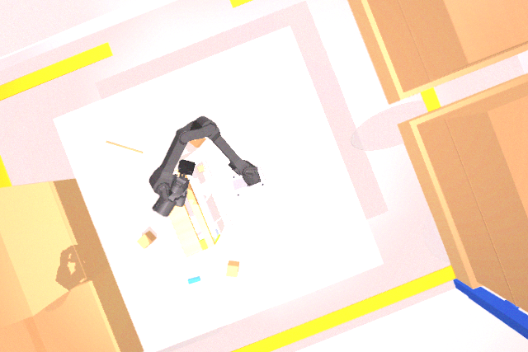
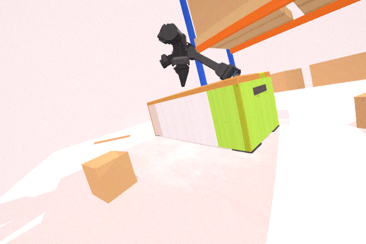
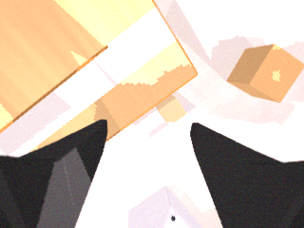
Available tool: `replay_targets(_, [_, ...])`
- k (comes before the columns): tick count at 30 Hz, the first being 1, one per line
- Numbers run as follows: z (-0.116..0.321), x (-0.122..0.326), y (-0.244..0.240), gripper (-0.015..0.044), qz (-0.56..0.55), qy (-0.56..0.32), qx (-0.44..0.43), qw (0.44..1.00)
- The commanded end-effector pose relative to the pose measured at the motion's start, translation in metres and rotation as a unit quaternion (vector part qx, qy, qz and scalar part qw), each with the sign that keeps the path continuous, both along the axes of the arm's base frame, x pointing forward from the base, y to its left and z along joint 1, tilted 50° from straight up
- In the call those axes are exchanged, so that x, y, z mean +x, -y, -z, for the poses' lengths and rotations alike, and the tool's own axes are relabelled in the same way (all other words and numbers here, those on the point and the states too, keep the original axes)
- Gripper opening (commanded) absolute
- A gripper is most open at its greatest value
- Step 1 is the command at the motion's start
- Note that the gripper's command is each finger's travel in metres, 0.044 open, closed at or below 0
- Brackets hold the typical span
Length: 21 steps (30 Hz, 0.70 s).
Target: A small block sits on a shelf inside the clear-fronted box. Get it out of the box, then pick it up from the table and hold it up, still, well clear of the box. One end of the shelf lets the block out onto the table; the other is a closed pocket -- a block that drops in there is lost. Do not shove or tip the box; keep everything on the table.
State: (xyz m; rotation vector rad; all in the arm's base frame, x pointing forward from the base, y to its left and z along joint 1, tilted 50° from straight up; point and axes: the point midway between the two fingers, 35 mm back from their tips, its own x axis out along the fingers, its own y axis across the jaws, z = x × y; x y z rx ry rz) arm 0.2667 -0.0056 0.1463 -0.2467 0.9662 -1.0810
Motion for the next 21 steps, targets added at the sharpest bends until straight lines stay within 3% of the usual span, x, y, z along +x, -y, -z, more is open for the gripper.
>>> replay_targets(1, [-0.006,-0.011,0.004,0.0285,-0.231,-0.288,-0.044,0.928])
replay_targets(10, [-0.009,-0.016,0.006,0.0285,-0.344,-0.424,-0.076,0.834])
replay_targets(21, [-0.013,-0.022,0.009,0.0285,-0.46,-0.567,-0.122,0.672])
